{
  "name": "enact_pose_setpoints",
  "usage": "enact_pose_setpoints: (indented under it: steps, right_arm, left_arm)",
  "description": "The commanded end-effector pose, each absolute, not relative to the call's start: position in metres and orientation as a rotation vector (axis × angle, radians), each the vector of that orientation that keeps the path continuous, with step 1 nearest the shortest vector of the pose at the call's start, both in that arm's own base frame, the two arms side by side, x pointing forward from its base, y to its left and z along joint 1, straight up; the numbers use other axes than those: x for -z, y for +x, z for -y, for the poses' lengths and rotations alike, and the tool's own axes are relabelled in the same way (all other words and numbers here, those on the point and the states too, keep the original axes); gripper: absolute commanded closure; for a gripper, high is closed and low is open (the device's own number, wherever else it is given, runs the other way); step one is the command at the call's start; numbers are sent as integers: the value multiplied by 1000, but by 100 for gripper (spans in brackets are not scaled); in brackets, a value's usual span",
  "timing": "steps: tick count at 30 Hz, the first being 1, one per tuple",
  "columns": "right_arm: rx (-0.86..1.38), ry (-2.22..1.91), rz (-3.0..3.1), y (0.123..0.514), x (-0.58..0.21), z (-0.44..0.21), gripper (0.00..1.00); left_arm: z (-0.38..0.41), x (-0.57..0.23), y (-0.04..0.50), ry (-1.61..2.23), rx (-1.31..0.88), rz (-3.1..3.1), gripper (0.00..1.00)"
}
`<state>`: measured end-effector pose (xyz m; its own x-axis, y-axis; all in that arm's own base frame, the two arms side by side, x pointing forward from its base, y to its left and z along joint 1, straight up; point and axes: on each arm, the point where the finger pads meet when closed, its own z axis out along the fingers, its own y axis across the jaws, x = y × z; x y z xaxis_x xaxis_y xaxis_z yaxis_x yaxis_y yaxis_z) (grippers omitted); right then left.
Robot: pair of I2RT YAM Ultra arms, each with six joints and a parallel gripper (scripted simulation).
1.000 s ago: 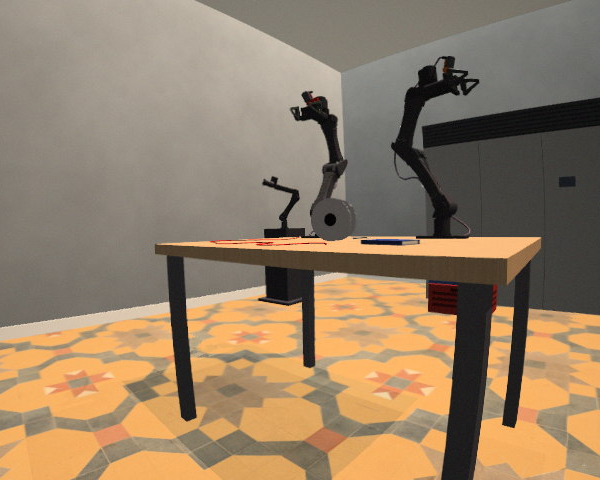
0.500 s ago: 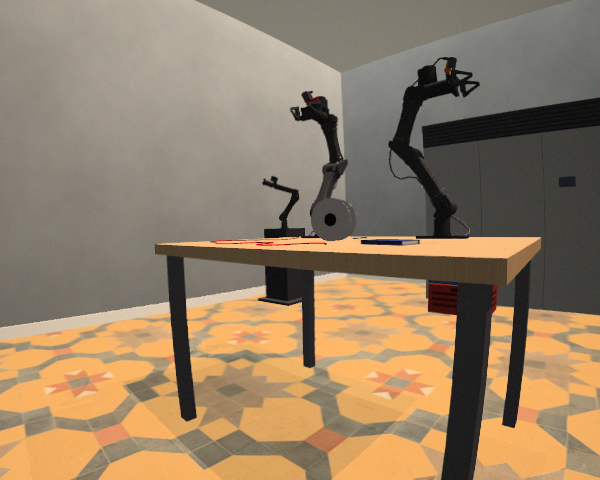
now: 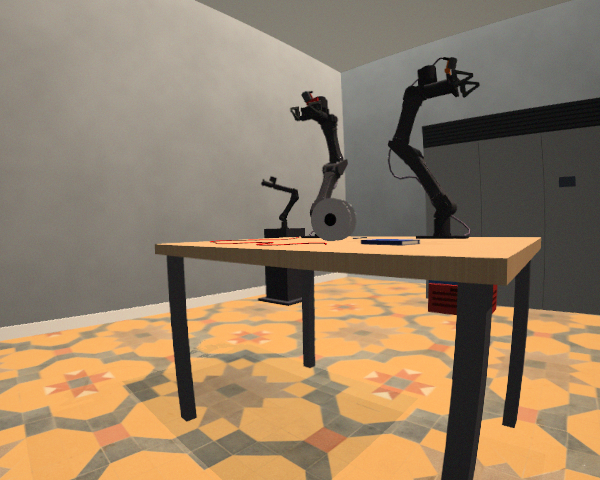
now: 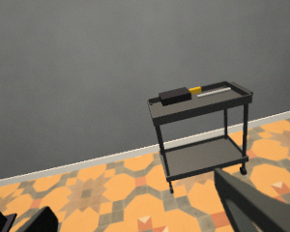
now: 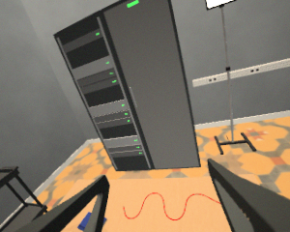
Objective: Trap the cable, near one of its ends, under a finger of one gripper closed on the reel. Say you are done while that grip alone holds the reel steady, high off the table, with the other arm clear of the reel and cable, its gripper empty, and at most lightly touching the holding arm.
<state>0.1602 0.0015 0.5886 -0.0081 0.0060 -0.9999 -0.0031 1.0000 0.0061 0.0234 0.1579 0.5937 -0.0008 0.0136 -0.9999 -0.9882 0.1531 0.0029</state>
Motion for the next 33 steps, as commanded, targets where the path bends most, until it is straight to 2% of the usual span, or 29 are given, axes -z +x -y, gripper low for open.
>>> enact_pose_setpoints:
  steps: [1, 12, 27, 31, 33]
  right_arm:
    - [17, 6, -1550, 152, -595, 1, 0]
    - [14, 3, -1585, 183, -585, 1, 0]
    - [14, 2, -1592, 269, -552, 2, 0]
    - [14, 2, -1557, 267, -552, 2, 0]
    - [14, 2, -1571, 287, -539, 2, 0]
  left_arm:
    - [-154, -593, 21, -1102, -1100, -1264, 0]
    - [-186, -582, 26, -1125, -1086, -1290, 0]
    - [-266, -552, 38, -1118, -1085, -1287, 0]
    - [-264, -552, 38, -1094, -1101, -1259, 0]
    - [-285, -538, 41, -1106, -1094, -1272, 0]
